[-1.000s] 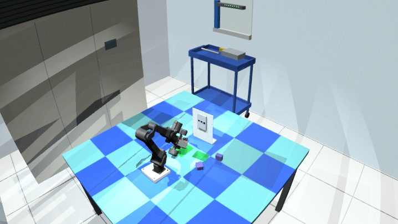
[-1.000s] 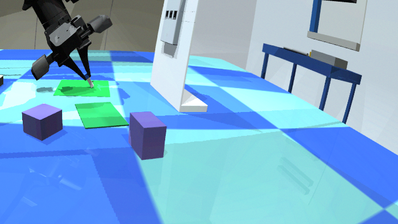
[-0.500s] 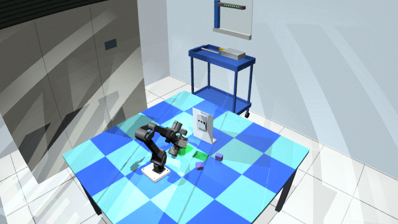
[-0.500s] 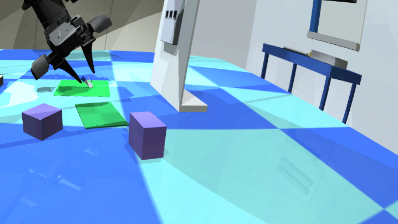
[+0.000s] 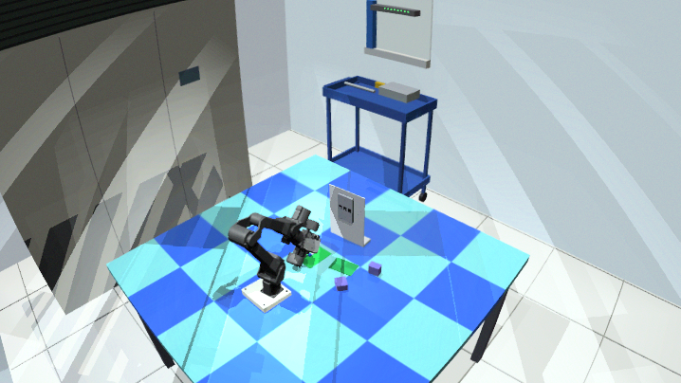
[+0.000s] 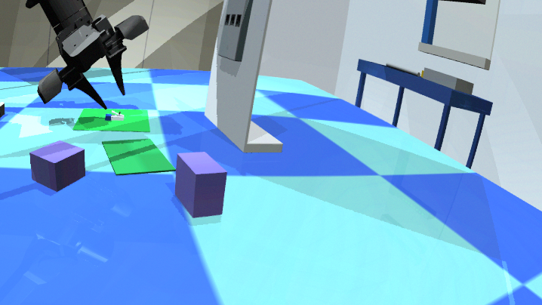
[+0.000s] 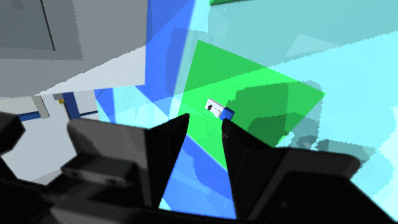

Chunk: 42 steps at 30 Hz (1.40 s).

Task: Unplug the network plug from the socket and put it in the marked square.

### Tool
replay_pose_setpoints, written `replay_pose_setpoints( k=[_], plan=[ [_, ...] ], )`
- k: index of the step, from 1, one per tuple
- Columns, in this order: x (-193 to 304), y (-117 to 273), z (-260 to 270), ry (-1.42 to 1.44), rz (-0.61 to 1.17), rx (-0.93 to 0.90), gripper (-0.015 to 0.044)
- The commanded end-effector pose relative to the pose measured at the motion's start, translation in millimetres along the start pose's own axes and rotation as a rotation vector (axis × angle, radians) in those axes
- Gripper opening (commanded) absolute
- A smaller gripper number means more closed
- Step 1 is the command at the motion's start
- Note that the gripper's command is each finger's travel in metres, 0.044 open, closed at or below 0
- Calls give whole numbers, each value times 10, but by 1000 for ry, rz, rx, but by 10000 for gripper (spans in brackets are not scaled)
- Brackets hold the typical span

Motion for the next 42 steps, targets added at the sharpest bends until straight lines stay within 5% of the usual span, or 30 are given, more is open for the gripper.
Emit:
replay_pose_setpoints(
  k=[1, 42],
  plan=[
    [1, 42, 18, -3, -2, -4, 156],
    [29, 409, 195, -2, 0, -2, 156]
  ],
)
Point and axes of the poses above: the point midway between the two fingers, 35 mm back from their tips, its own y axis back along the fingers, its own z axis across the jaws, x = y × z, the point moved 6 cm from there along y, back along the fingers, and after that the axes turned 6 degrees about -y, right-handed, at the moved point
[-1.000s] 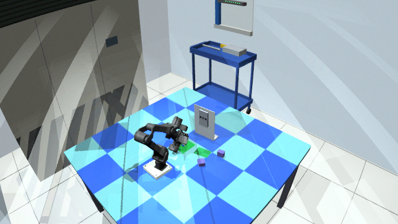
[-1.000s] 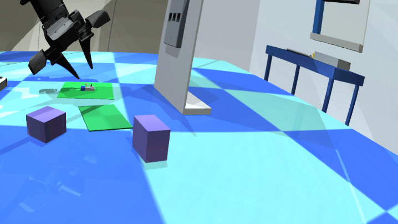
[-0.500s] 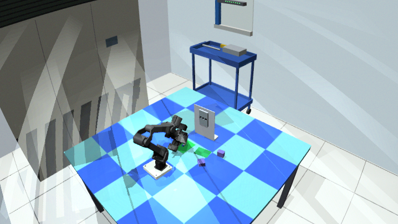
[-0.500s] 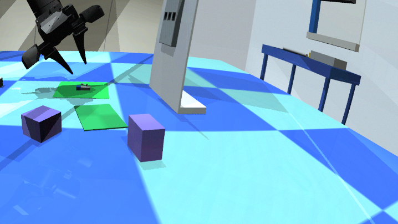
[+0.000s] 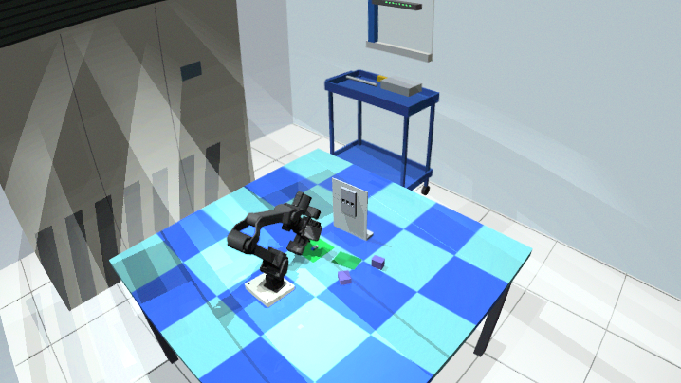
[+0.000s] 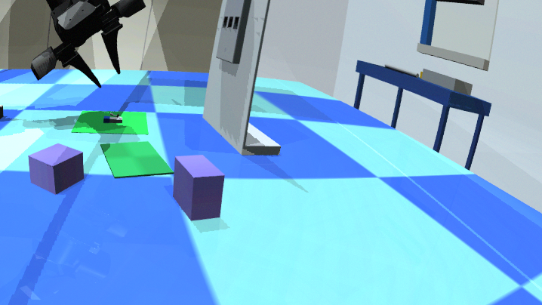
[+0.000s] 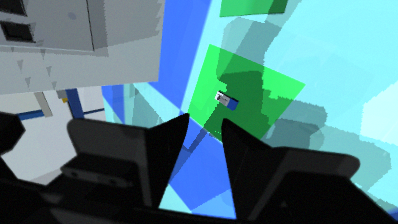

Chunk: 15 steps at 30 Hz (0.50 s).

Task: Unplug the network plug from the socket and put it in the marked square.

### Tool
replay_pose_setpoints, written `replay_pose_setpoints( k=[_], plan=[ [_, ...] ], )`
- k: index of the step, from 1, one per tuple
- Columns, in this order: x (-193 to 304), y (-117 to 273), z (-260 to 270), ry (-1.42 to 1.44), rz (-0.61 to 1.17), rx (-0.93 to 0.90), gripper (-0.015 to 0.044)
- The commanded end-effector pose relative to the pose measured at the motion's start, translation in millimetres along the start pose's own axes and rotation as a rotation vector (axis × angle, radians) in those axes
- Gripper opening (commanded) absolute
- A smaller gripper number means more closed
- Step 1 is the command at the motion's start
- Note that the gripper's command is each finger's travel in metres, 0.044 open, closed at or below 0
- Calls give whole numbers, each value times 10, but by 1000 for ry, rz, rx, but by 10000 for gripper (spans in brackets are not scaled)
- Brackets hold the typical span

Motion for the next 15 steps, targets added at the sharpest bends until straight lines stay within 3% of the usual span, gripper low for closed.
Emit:
replay_pose_setpoints(
  k=[1, 15],
  plan=[
    [4, 66, 65, -3, -3, -9, 156],
    [16, 230, 164, -3, -3, -8, 156]
  ],
)
Point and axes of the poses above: the point midway between the two fingers, 35 mm back from their tips, its own y axis back along the fingers, its own z axis across the jaws, x = y × z, the point moved 6 cm from there along y, back along the fingers, and after that the axes turned 6 degrees about -y, right-handed, at the moved point
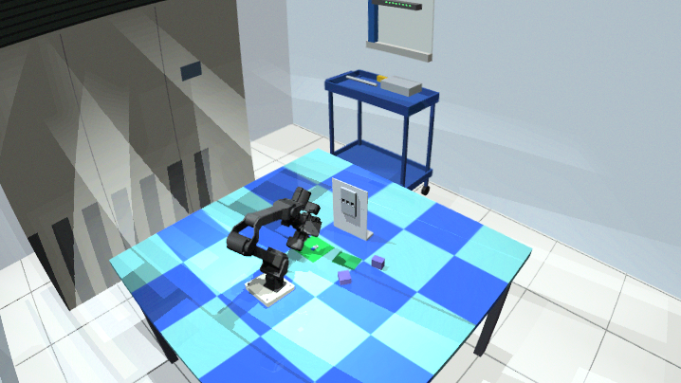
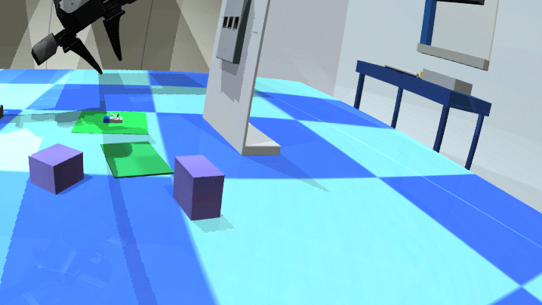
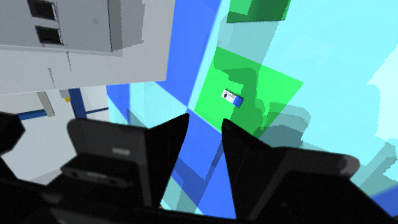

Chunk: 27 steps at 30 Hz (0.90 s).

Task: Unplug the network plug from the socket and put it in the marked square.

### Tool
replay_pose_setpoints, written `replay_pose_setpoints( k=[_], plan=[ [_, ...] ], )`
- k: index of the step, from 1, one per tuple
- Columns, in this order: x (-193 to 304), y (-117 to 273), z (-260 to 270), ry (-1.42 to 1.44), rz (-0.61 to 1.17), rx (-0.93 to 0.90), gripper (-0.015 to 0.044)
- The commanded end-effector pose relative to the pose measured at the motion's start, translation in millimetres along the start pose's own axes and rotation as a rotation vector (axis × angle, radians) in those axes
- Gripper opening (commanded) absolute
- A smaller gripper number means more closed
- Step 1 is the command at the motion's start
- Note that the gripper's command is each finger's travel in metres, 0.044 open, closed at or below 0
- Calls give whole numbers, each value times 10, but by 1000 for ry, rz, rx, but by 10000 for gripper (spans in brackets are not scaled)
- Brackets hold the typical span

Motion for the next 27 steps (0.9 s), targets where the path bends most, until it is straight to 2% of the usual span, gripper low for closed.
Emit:
replay_pose_setpoints(
  k=[1, 27],
  plan=[
    [3, 72, 58, -3, -3, -8, 156],
    [17, 329, 161, 0, 0, 1, 156]
  ],
)
Point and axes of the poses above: the point midway between the two fingers, 35 mm back from their tips, its own y axis back along the fingers, its own z axis across the jaws, x = y × z, the point moved 6 cm from there along y, back along the fingers, and after that the axes turned 6 degrees about -y, right-handed, at the moved point
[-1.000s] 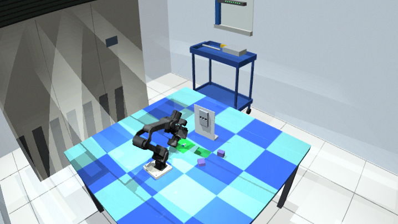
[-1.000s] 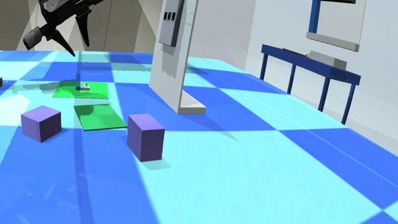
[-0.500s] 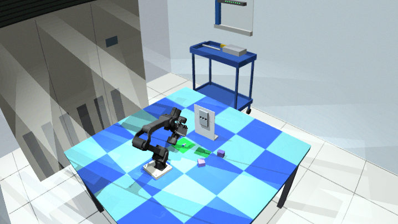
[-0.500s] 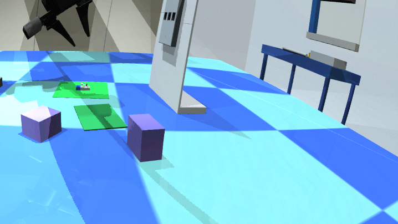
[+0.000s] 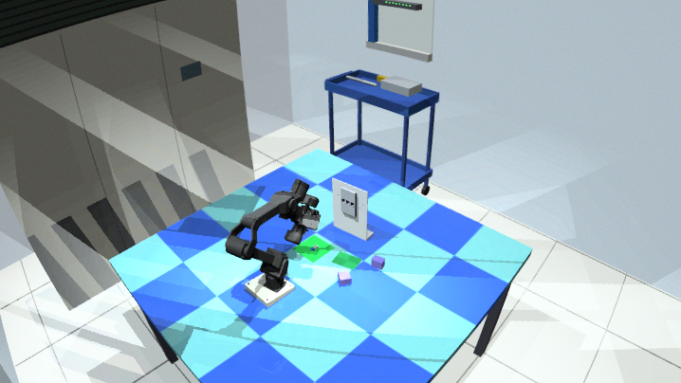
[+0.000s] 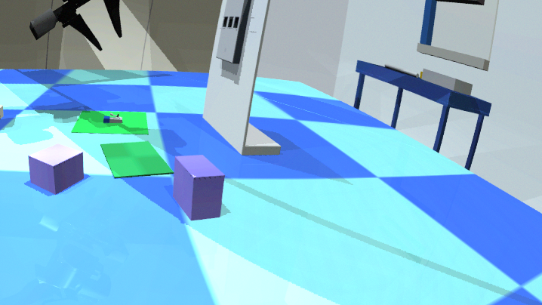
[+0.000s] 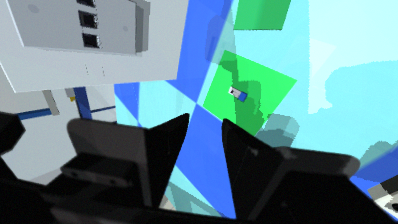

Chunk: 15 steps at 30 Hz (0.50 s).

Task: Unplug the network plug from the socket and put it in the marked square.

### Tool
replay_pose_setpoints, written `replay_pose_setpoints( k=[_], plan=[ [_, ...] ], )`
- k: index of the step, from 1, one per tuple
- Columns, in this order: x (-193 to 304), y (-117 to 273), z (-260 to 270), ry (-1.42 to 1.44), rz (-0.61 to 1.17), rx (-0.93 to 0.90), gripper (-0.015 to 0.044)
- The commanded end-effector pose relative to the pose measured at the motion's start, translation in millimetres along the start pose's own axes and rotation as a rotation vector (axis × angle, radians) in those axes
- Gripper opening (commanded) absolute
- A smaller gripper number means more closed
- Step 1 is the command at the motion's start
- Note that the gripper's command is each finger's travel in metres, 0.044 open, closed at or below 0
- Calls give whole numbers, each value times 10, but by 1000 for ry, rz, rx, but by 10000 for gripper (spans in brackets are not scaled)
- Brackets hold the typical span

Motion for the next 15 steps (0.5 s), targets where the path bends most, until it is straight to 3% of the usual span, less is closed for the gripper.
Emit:
replay_pose_setpoints(
  k=[1, 15],
  plan=[
    [3, 24, 25, 0, 0, 1, 156],
    [31, 342, 282, -1, -1, -2, 156]
  ],
)
Point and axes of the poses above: the point midway between the two fingers, 35 mm back from their tips, its own y axis back along the fingers, its own z axis across the jaws, x = y × z, the point moved 6 cm from there along y, back along the fingers, and after that the axes turned 6 degrees about -y, right-handed, at the moved point
